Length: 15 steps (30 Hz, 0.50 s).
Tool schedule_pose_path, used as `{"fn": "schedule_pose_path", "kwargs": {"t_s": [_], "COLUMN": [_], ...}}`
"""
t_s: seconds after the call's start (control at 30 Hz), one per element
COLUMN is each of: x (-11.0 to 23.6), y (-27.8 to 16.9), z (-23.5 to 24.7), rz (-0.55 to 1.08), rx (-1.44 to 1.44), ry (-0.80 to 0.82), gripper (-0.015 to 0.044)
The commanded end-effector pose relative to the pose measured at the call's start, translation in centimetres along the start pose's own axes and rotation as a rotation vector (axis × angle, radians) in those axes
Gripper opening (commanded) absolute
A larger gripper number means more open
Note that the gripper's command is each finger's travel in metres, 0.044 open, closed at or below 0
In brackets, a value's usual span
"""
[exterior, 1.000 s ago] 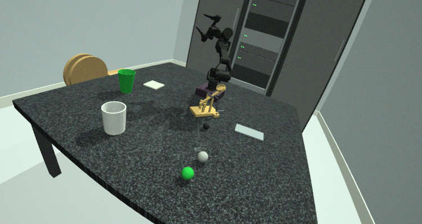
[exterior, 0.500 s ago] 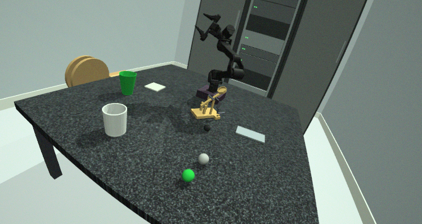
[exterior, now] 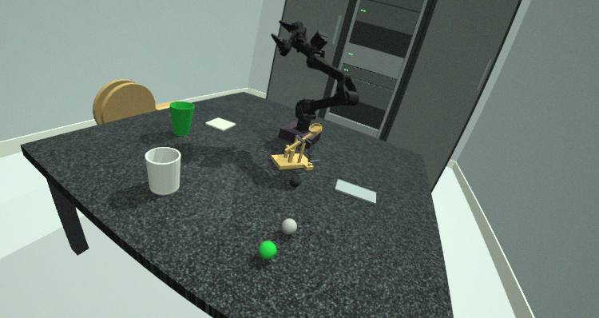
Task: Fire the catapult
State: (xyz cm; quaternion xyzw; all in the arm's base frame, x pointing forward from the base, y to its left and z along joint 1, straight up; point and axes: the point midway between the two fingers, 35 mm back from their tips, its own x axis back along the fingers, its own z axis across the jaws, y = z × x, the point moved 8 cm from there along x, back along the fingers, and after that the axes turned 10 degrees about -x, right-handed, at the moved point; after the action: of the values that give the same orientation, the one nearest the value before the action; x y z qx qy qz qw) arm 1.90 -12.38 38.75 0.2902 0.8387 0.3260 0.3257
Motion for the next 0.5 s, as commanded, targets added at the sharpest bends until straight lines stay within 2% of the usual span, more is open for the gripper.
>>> {"fn": "schedule_pose_path", "kwargs": {"t_s": [0.0,0.47], "x": [-0.9,-4.6], "y": [-0.4,-2.0], "z": [0.1,2.2], "rz": [0.003,0.078], "rx": [-0.119,-0.558], "ry": [0.027,0.186], "gripper": [0.044,0.044]}}
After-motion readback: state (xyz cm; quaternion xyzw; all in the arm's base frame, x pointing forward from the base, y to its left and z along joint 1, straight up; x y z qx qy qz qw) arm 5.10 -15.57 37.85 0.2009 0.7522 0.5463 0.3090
